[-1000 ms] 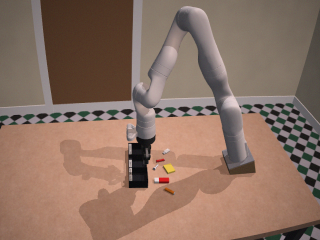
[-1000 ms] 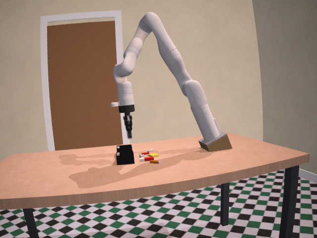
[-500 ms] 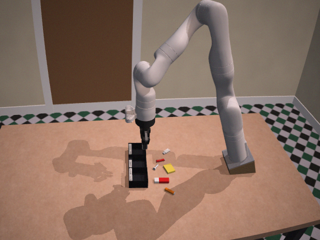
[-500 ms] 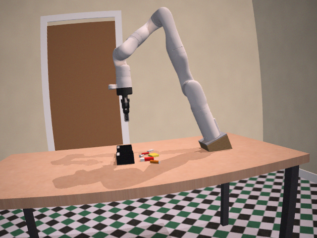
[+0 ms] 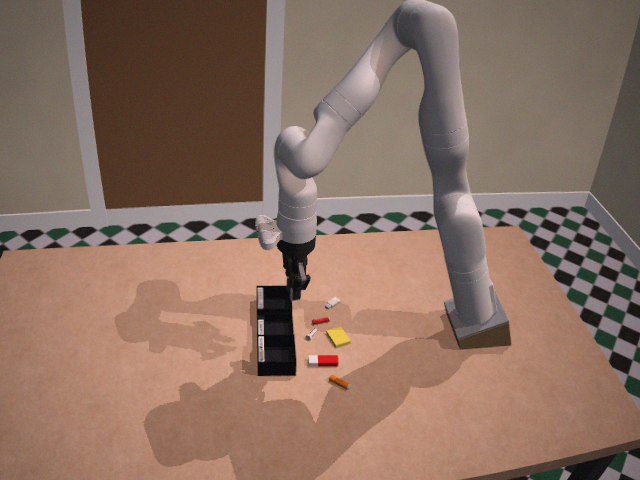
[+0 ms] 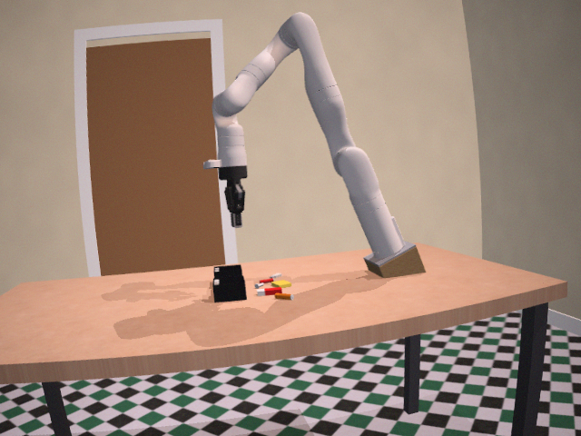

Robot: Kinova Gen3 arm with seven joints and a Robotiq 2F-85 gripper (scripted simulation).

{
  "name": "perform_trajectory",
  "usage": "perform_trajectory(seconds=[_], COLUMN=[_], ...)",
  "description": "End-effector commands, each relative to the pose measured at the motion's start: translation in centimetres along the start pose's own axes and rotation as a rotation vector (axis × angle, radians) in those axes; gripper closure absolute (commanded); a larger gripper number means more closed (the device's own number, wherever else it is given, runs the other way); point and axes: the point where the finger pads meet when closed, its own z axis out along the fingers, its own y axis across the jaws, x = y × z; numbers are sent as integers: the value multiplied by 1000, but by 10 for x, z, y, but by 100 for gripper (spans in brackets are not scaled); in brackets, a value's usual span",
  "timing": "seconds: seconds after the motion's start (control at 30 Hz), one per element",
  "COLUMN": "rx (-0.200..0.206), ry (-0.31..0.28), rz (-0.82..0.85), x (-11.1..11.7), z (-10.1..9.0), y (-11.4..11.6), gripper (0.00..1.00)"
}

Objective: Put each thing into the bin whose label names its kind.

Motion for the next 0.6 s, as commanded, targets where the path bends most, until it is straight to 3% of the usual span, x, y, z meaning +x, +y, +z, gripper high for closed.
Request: perform_trajectory(seconds=[0.0, 0.17, 0.23, 0.57], rx=[11, 10, 10, 7], ry=[1, 1, 1, 1], rz=[-38, -37, -37, -36], x=[-18, -42, -42, -90], z=[20, 47, 47, 101], y=[17, 38, 38, 80], gripper=[76, 76, 76, 76])
